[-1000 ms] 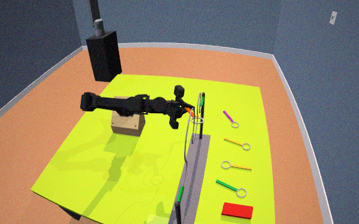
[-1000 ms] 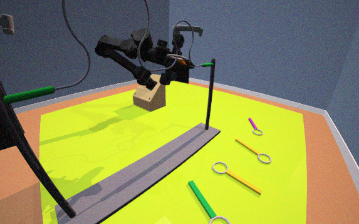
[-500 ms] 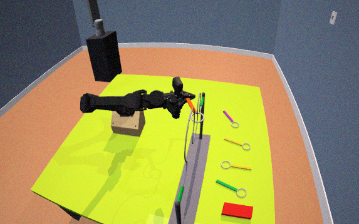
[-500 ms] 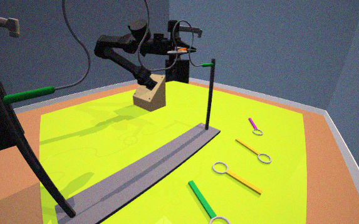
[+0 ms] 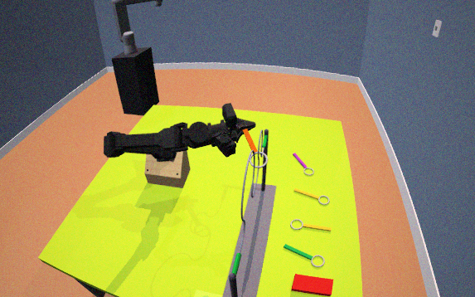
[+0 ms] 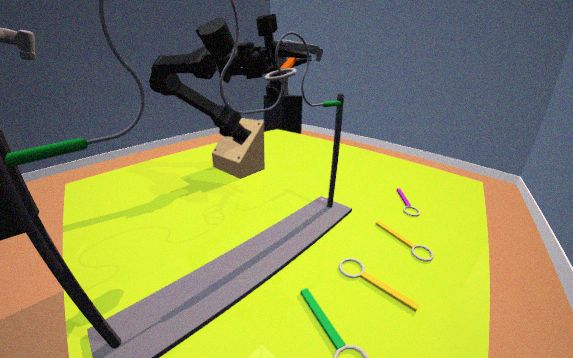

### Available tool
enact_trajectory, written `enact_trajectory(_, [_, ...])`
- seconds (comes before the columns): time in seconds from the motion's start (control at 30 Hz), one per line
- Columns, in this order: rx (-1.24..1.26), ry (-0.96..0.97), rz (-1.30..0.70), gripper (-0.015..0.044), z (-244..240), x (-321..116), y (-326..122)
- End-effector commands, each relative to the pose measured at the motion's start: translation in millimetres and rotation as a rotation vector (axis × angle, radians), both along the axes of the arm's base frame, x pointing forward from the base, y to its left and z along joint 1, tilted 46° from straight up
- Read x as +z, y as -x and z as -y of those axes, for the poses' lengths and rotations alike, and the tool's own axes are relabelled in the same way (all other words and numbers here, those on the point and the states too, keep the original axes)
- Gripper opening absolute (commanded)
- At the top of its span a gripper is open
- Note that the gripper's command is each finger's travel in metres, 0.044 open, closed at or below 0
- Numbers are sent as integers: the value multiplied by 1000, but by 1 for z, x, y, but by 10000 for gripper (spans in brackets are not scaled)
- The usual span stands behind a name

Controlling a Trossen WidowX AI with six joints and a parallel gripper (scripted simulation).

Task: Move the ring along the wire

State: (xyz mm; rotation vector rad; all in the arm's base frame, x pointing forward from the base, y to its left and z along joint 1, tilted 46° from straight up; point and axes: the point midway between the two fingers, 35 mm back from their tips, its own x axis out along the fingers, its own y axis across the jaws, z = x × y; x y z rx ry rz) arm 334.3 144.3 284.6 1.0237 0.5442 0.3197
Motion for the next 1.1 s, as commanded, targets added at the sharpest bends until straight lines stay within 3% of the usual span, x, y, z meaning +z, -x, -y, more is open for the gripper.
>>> enact_trajectory(0.0, [7, -33, -4, -150, -3, 7, 1])
enact_trajectory(0.4, [3, 43, 6, -150, -3, 11, 1])
enact_trajectory(1.07, [-16, 441, 60, -150, 13, -8, -2])
